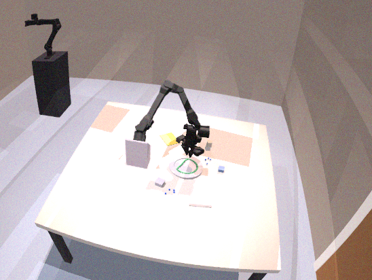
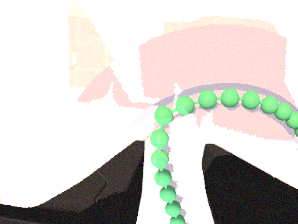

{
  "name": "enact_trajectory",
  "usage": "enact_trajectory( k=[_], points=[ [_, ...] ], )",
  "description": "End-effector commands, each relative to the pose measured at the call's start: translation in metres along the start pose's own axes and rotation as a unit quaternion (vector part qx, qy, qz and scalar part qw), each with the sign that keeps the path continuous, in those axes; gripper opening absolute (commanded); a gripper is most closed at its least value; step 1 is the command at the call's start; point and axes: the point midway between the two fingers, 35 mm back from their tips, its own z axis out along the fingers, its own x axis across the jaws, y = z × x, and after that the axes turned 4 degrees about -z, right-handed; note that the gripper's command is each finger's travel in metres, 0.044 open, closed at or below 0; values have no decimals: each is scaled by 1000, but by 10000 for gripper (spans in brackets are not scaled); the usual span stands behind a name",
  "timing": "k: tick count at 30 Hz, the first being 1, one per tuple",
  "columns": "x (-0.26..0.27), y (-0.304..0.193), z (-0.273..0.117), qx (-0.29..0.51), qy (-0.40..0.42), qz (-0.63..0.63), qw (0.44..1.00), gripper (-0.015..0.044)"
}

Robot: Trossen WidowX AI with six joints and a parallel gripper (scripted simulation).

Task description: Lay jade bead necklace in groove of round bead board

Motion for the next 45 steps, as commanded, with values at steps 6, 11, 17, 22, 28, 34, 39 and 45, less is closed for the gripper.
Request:
enact_trajectory(
  k=[6,11,17,22,28,34,39,45],
  points=[
    [3,-4,16,4,6,8,1000,120],
    [5,-5,24,4,8,10,1000,120],
    [5,-5,27,4,8,10,1000,120],
    [4,-3,25,3,7,6,1000,94],
    [4,-3,25,3,7,6,1000,0],
    [4,-3,25,3,7,6,1000,0],
    [4,-3,25,3,7,6,1000,0],
    [4,-3,25,3,7,6,1000,0]
  ],
)
